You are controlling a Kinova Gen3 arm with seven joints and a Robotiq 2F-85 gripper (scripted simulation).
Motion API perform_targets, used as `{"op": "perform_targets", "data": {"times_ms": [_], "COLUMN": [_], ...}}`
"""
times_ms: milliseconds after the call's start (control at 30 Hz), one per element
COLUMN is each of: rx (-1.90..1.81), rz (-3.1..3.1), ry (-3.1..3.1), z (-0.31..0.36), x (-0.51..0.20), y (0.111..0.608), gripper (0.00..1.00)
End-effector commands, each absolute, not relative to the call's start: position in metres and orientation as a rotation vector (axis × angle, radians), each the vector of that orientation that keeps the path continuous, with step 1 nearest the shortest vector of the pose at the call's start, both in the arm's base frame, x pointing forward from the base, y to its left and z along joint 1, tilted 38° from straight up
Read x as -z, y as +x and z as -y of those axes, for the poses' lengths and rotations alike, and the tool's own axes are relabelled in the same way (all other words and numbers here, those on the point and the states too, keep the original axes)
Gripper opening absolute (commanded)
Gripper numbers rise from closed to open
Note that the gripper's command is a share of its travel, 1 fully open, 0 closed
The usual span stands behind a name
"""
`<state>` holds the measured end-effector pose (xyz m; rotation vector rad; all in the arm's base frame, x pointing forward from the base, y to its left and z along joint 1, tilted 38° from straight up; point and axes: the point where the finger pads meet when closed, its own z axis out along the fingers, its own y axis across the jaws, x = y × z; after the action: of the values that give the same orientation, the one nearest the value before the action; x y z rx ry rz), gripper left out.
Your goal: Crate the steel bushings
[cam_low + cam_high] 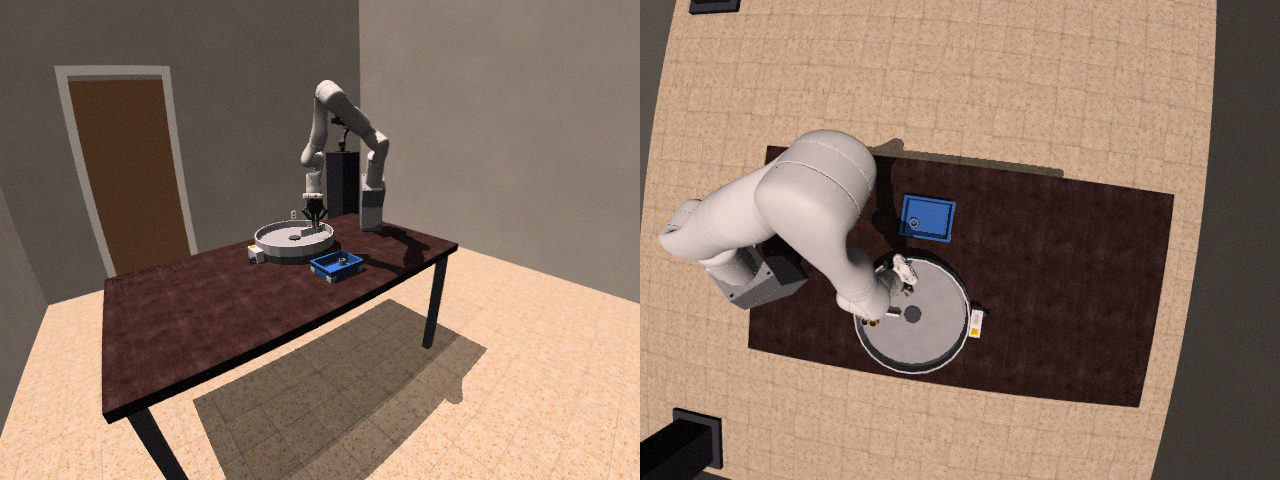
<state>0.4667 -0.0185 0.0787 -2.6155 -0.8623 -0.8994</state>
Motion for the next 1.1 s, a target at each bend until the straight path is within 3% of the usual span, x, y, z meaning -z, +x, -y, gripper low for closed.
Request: {"op": "perform_targets", "data": {"times_ms": [0, 1067], "rx": [0.906, 0.902], "rz": [0.877, 0.856], "ry": [-2.618, -2.607], "z": [0.017, -0.063], "x": [-0.084, -0.149], "y": [0.471, 0.509], "gripper": [0.0, 0.0]}}
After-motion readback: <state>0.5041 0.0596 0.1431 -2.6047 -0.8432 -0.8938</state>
